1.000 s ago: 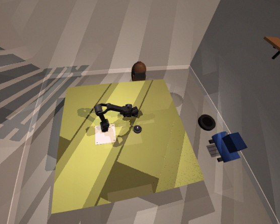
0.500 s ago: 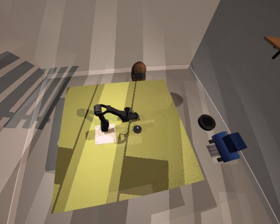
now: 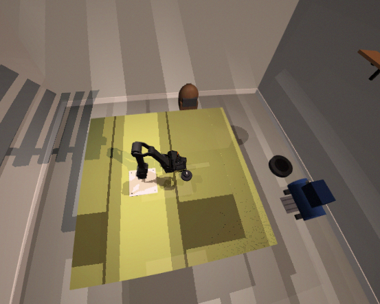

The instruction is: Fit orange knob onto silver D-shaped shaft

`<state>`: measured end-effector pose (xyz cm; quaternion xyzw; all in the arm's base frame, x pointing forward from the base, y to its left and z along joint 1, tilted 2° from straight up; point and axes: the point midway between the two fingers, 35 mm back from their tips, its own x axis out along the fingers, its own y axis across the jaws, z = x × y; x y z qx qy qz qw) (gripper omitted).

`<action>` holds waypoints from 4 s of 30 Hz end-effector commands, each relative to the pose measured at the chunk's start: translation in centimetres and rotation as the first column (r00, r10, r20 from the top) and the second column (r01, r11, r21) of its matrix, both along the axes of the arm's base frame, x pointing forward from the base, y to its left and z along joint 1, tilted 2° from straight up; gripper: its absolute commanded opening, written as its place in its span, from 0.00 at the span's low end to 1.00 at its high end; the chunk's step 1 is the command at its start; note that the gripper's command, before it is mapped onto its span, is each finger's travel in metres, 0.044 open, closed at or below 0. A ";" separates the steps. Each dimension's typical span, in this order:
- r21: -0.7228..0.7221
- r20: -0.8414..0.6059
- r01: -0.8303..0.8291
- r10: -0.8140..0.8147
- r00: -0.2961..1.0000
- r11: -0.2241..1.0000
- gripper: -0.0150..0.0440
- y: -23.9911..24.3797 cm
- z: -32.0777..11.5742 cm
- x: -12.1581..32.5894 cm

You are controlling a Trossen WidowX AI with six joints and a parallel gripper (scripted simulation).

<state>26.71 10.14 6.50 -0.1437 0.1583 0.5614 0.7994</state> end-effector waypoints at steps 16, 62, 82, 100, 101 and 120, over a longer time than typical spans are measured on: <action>0.177 0.056 -0.017 0.008 0.998 0.984 0.60 -1.1 -0.6 -0.5; 0.172 0.062 -0.019 0.008 0.998 0.985 1.00 -1.0 6.7 -0.6; -0.791 -0.302 -0.125 -0.204 0.931 0.599 1.00 0.4 9.0 -0.2; -0.859 -0.273 -0.102 -0.280 0.920 0.501 1.00 0.0 10.2 -0.6; -0.857 -0.274 -0.061 -0.353 0.894 0.511 1.00 0.0 10.2 -0.6; -0.825 -0.347 0.564 -0.743 -0.572 -0.048 1.00 0.1 10.2 -0.7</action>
